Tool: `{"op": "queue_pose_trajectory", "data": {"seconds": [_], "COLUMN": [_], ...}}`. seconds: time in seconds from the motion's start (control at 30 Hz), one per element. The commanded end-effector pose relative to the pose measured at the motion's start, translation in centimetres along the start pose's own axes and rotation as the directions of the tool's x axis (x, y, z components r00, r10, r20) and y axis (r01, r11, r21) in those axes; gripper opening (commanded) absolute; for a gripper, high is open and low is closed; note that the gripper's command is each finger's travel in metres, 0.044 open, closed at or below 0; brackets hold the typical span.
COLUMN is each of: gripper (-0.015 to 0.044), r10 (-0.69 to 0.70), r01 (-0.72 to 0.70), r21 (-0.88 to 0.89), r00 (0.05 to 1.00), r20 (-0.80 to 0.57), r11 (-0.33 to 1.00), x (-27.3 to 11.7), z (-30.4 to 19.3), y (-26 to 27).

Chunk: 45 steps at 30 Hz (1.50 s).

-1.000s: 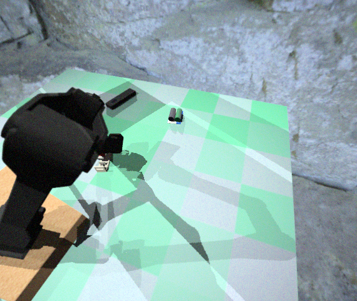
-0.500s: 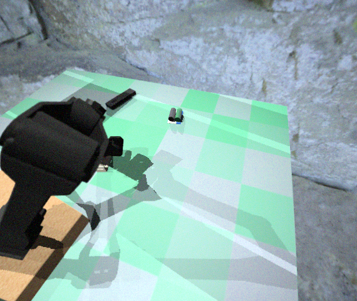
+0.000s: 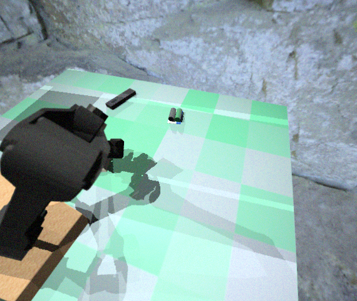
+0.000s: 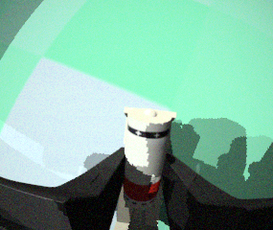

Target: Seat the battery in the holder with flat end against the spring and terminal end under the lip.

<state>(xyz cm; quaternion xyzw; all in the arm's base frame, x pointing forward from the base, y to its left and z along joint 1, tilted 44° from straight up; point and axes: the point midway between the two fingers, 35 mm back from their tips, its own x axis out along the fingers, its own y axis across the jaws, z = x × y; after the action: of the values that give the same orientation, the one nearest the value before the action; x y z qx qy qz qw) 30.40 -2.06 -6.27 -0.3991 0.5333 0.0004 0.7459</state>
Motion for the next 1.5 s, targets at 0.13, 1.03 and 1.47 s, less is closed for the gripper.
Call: {"op": "queue_pose_trajectory", "data": {"seconds": [0.13, 1.03, 1.47], "gripper": [0.0086, 0.0086, 0.0086], "r10": [0.002, 0.021, 0.040], "r01": [-0.002, -0.021, -0.039], "r21": [-0.002, -0.002, 0.011], "r00": [1.000, 0.999, 0.993], "r20": [-0.013, -0.047, -0.107], "r11": [1.000, 1.000, 0.999], "x": [-0.1, -0.5, 0.0], "z": [-1.1, -2.2, -1.8], "y": [-0.1, 0.0, 0.2]}}
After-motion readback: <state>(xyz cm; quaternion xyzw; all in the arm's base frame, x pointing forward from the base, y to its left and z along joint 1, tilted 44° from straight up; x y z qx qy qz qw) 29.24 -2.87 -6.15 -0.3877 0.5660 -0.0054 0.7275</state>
